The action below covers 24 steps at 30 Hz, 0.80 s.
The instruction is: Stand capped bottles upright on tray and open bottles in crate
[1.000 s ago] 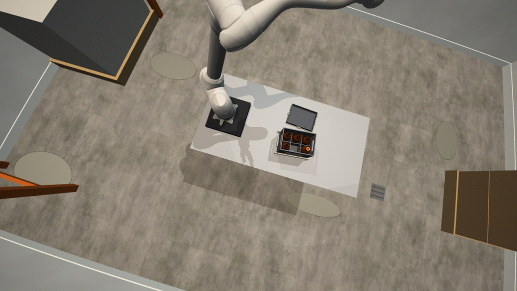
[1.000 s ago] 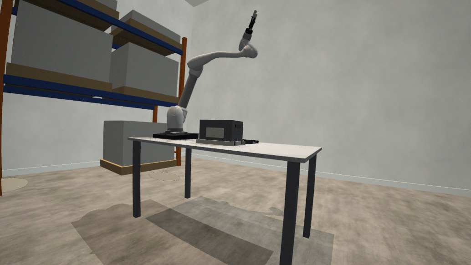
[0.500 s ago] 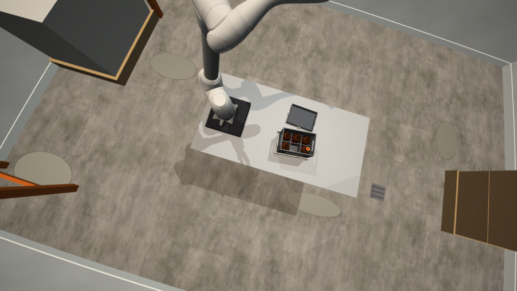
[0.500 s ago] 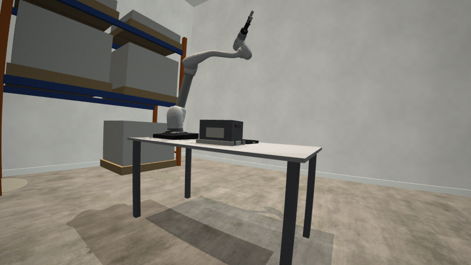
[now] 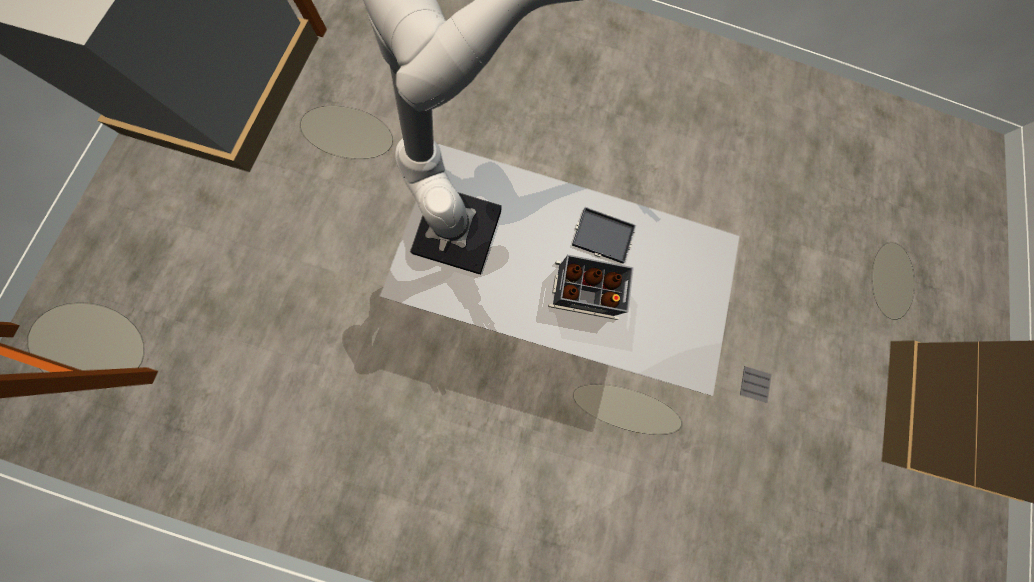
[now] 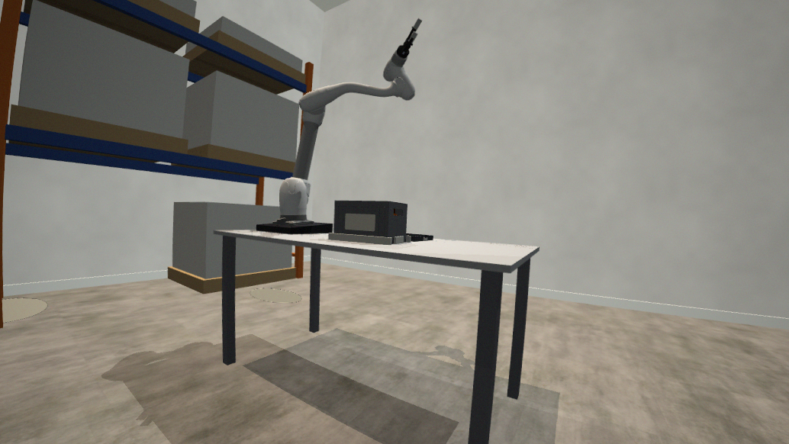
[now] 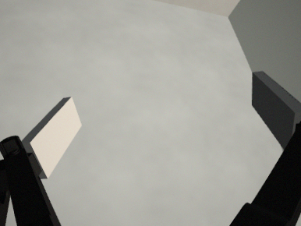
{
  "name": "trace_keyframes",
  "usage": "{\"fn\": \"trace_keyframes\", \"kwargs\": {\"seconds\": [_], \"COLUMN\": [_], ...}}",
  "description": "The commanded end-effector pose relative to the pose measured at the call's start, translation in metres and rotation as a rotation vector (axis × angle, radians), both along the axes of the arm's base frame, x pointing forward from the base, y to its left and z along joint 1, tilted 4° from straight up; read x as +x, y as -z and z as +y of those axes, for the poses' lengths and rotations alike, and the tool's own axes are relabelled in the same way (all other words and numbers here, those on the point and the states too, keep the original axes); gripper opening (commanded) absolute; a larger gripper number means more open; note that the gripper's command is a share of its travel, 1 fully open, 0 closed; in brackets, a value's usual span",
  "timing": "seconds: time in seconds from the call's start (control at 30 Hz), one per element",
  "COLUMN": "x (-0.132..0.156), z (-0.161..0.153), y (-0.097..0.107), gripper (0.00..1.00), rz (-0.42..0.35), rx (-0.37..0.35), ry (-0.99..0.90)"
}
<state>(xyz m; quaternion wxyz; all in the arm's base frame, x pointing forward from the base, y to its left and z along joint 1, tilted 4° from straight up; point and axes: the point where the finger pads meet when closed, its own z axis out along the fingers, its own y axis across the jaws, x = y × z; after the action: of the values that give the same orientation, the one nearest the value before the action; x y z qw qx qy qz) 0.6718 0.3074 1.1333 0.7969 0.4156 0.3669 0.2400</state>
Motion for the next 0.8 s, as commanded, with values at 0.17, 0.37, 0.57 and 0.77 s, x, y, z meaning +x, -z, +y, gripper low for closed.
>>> {"fn": "trace_keyframes", "kwargs": {"seconds": [0.17,0.37,0.57,0.77], "x": [-0.003,-0.005,-0.007,-0.008], "z": [-0.013,-0.028,-0.041,-0.053], "y": [0.011,0.024,0.035,0.046], "gripper": [1.00,1.00,1.00,1.00], "rz": [0.062,0.132,0.191,0.246], "rx": [0.028,0.060,0.086,0.111], "ry": [-0.003,-0.006,-0.008,-0.011]}}
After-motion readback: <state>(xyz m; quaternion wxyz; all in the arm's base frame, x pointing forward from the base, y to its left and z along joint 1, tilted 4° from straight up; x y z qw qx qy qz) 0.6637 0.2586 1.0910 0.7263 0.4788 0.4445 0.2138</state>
